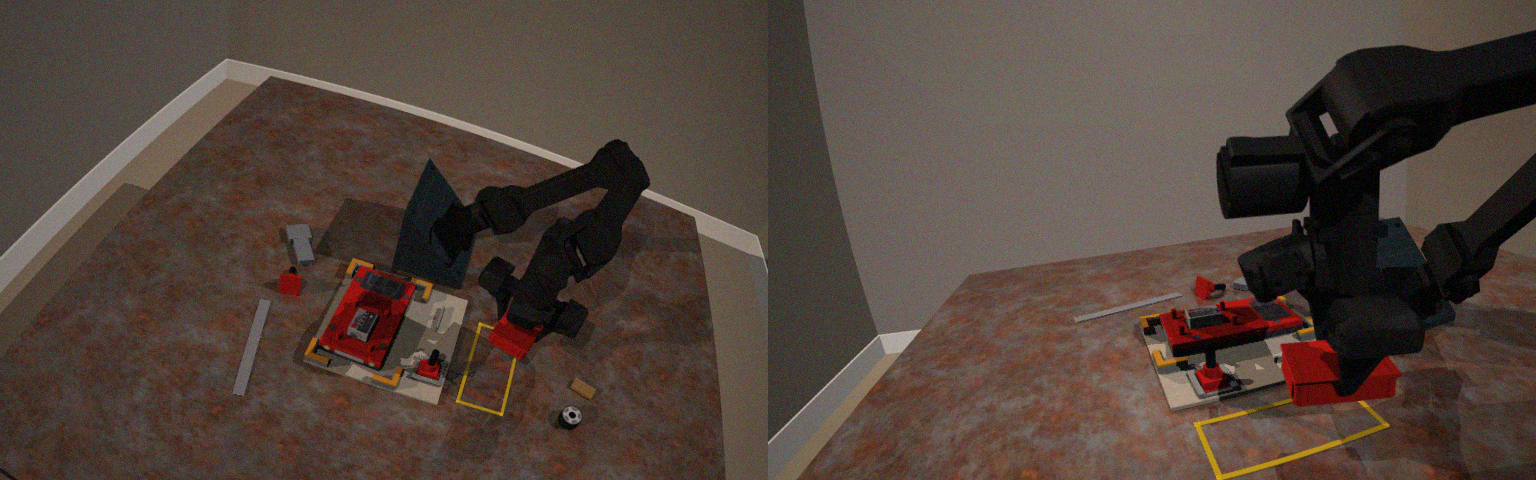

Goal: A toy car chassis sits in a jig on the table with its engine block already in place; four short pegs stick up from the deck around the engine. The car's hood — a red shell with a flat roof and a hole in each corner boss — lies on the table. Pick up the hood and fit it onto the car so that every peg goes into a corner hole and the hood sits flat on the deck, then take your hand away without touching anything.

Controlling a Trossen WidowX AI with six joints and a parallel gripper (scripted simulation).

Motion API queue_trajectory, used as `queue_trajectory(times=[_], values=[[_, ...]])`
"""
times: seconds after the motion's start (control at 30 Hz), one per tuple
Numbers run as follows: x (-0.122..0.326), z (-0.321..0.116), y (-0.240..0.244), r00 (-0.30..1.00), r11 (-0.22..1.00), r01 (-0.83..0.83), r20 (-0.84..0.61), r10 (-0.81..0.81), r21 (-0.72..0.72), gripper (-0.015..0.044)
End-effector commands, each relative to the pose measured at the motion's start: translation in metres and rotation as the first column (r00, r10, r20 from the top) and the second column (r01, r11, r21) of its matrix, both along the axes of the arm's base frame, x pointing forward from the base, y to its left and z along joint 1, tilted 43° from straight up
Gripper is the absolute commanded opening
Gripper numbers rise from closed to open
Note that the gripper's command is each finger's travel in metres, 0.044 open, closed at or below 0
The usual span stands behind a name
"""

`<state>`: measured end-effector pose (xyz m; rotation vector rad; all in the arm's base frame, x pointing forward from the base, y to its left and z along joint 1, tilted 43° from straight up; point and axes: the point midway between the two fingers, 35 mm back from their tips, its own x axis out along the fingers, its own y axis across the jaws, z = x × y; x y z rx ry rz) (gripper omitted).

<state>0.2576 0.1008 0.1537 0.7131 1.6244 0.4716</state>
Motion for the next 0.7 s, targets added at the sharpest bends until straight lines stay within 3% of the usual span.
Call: queue_trajectory(times=[0.0, 0.67], values=[[0.001, 0.006, -0.008, 1.000, 1.000, -0.002, -0.003, 0.002, -0.005, 0.0000], [0.016, 0.014, -0.034, 1.000, 1.000, -0.010, 0.020, 0.011, -0.008, 0.0000]])
